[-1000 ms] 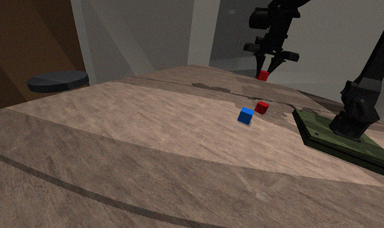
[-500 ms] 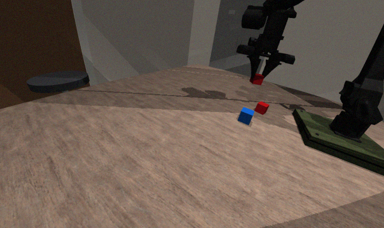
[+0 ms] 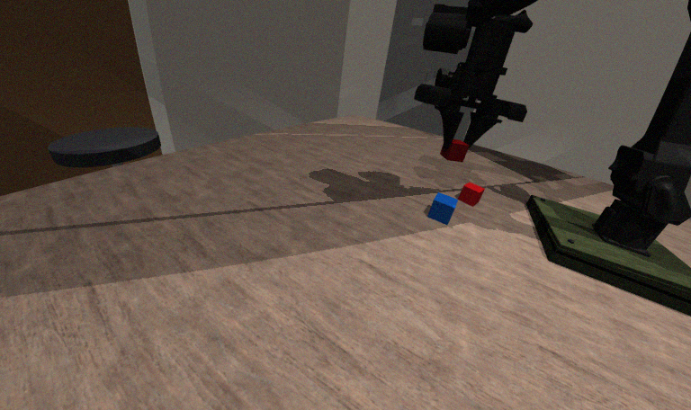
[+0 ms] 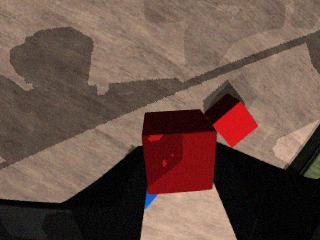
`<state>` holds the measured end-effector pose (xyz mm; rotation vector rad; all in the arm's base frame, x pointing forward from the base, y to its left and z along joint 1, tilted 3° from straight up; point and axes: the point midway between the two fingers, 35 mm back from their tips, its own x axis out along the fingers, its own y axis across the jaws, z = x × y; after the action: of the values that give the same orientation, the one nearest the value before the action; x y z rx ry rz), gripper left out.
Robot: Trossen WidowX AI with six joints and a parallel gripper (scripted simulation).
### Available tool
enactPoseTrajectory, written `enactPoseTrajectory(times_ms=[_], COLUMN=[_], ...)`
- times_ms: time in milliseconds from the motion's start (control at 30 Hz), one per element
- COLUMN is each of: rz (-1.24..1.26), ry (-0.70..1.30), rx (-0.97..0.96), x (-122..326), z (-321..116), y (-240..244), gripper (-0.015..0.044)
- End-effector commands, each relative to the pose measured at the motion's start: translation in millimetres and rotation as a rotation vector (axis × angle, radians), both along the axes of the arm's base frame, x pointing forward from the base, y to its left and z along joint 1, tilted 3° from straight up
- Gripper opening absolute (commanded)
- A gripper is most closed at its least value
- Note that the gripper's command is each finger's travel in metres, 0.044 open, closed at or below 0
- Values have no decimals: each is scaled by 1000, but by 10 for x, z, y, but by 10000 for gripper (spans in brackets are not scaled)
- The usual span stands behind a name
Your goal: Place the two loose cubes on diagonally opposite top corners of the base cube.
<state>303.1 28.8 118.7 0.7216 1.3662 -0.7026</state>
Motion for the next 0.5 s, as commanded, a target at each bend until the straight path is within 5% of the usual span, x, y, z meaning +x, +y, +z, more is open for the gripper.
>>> enactPoseTrajectory(times_ms=[0,467], rz=[23,101], ry=[5,6], rx=[-5,-8], x=[1,-48], z=[-49,-155], y=[135,582], gripper=[105,105])
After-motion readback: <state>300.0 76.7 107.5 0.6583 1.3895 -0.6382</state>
